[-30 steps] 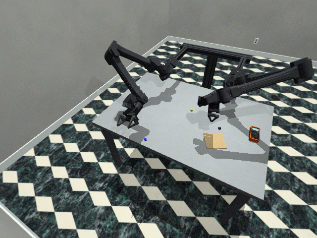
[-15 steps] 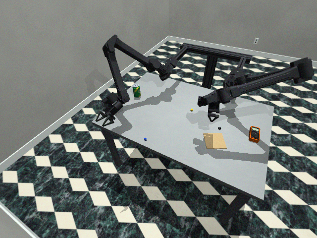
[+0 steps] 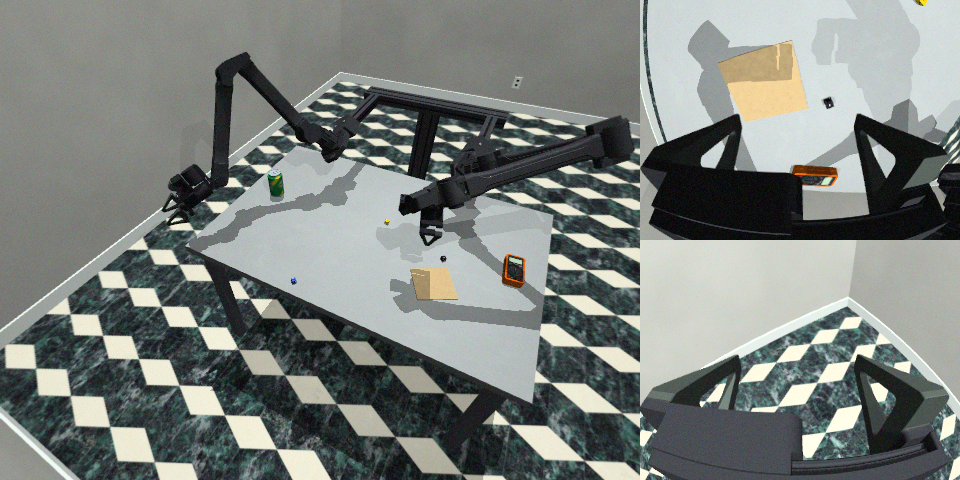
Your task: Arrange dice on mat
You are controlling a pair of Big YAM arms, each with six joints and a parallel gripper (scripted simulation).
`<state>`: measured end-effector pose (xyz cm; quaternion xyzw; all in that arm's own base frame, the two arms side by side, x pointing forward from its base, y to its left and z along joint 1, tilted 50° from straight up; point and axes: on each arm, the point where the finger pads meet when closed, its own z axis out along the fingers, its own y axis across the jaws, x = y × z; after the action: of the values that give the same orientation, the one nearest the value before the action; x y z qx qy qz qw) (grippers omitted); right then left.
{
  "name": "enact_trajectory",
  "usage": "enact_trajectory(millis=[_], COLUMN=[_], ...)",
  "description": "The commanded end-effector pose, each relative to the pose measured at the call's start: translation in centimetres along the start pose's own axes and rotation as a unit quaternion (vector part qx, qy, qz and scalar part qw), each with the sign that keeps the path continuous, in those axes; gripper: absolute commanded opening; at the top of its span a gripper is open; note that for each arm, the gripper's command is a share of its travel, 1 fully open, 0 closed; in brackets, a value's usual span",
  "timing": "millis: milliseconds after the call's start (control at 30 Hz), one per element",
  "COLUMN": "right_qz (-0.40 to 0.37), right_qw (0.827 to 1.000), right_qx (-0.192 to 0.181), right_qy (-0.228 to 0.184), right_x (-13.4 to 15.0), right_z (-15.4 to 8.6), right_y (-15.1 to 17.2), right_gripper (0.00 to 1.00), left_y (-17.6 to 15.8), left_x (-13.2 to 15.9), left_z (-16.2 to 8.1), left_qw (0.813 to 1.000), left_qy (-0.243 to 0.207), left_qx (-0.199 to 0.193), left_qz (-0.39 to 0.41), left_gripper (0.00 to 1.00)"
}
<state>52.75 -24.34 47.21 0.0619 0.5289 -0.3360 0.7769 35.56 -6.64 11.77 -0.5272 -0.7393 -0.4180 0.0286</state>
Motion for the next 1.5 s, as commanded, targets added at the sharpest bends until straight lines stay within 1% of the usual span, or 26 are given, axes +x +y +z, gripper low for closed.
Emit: enact_trajectory(millis=[0, 100, 200, 267, 300, 433, 533, 633, 733, 767, 833, 933, 1067, 1300, 1333, 1400, 1467], right_qz=[0.000, -0.011, -0.022, -0.022, -0.026, -0.041, -0.054, -0.066, -0.079, -0.083, -0.083, -0.096, -0.112, -0.138, -0.141, -0.141, -0.148], right_qw=[0.999, 0.996, 0.991, 0.991, 0.990, 0.981, 0.973, 0.964, 0.954, 0.950, 0.950, 0.940, 0.925, 0.900, 0.896, 0.896, 0.889], right_qx=[0.053, 0.091, 0.129, 0.129, 0.141, 0.190, 0.225, 0.258, 0.289, 0.299, 0.299, 0.328, 0.363, 0.414, 0.421, 0.421, 0.432], right_qy=[-0.012, -0.009, -0.007, -0.007, -0.006, -0.004, -0.004, -0.004, -0.004, -0.004, -0.004, -0.005, -0.006, -0.009, -0.010, -0.010, -0.010], right_x=[-3.3, -5.0, -7.0, -7.0, -7.7, -10.7, -13.2, -15.7, -18.3, -19.2, -19.2, -21.7, -24.8, -29.6, -30.2, -30.2, -31.3], right_z=[0.8, -0.1, -1.5, -1.5, -2.1, -5.0, -7.6, -10.3, -13.2, -14.1, -14.1, -17.0, -20.5, -25.9, -26.5, -26.5, -27.7], right_y=[-8.3, -13.9, -19.2, -19.2, -20.9, -26.9, -30.8, -33.9, -36.4, -37.1, -37.1, -38.8, -40.2, -40.8, -40.8, -40.8, -40.6], right_gripper=[1.00, 1.00, 1.00, 1.00, 1.00, 1.00, 1.00, 1.00, 1.00, 1.00, 1.00, 1.00, 1.00, 1.00, 1.00, 1.00, 1.00], left_y=[0.1, 0.1, 0.1, 0.1, 0.1, 0.1, 0.1, 0.1, 0.1, 0.1, 0.1, 0.1, 0.1, 0.1, 0.1, 0.1, 0.1], left_x=[-0.1, -0.1, -0.1, -0.1, -0.1, -0.1, -0.1, -0.1, -0.1, -0.1, -0.1, -0.1, -0.1, -0.1, -0.1, -0.1, -0.1], left_z=[-0.2, -0.2, -0.2, -0.2, -0.2, -0.2, -0.2, -0.2, -0.2, -0.2, -0.2, -0.2, -0.2, -0.2, -0.2, -0.2, -0.2], left_qw=[1.000, 1.000, 1.000, 1.000, 1.000, 1.000, 1.000, 1.000, 1.000, 1.000, 1.000, 1.000, 1.000, 1.000, 1.000, 1.000, 1.000], left_qy=[-0.002, -0.002, -0.002, -0.002, -0.002, -0.002, -0.002, -0.002, -0.002, -0.002, -0.002, -0.002, -0.002, -0.002, -0.002, -0.002, -0.002], left_qx=[-0.002, -0.002, -0.002, -0.002, -0.002, -0.002, -0.002, -0.002, -0.002, -0.002, -0.002, -0.002, -0.002, -0.002, -0.002, -0.002, -0.002], left_qz=[-0.001, -0.001, -0.001, -0.001, -0.001, -0.001, -0.001, -0.001, -0.001, -0.001, -0.001, -0.001, -0.001, -0.001, -0.001, -0.001, -0.001], left_gripper=[1.00, 1.00, 1.00, 1.00, 1.00, 1.00, 1.00, 1.00, 1.00, 1.00, 1.00, 1.00, 1.00, 1.00, 1.00, 1.00, 1.00])
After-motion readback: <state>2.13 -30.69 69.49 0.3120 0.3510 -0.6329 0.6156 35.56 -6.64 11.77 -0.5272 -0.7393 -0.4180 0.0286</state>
